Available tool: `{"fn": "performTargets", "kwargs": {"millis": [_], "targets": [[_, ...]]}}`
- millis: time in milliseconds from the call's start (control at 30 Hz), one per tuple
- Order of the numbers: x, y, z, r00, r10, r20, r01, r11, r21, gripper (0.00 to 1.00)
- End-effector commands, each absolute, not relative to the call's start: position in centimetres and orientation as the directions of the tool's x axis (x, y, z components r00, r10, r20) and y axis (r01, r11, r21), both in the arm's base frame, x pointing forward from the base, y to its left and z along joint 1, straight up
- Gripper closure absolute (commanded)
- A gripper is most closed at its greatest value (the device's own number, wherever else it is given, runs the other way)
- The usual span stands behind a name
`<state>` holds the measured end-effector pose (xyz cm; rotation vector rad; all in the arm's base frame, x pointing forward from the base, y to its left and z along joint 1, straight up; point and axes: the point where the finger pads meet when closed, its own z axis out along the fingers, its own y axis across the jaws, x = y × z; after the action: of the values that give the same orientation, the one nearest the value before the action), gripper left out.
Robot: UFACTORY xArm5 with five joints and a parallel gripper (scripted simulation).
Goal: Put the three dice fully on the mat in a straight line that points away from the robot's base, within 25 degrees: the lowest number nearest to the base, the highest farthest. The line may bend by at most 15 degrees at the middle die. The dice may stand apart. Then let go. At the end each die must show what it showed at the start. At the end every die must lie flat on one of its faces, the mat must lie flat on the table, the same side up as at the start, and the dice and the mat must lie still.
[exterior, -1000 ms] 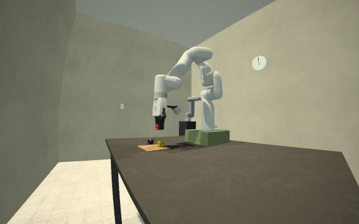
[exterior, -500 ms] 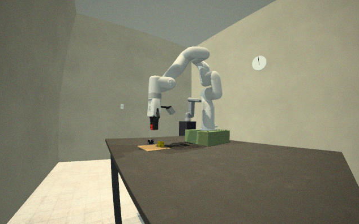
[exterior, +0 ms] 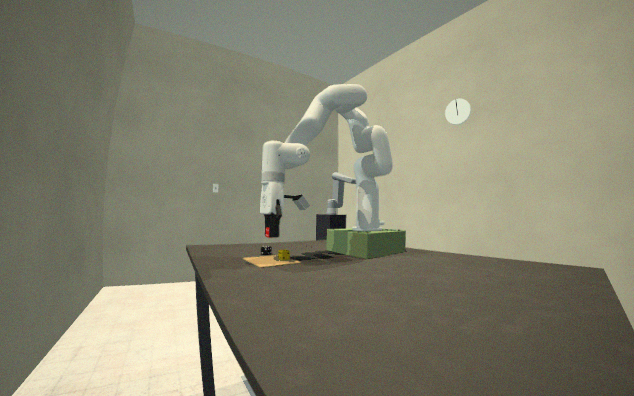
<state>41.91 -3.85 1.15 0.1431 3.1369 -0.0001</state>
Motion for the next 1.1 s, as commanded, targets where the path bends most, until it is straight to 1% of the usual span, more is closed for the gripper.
{"fn": "performTargets", "kwargs": {"millis": [0,333,600,1067], "targets": [[42.1,-3.9,-0.7,-0.996,0.091,-0.004,0.091,0.996,0.0,0.73],[42.1,-3.9,-4.9,-0.996,0.091,-0.004,0.091,0.996,0.0,0.73],[42.1,-3.9,-5.8,-0.996,0.091,-0.004,0.091,0.996,0.0,0.73],[42.1,-3.9,-5.8,-0.996,0.091,-0.004,0.091,0.996,0.0,0.73]]}}
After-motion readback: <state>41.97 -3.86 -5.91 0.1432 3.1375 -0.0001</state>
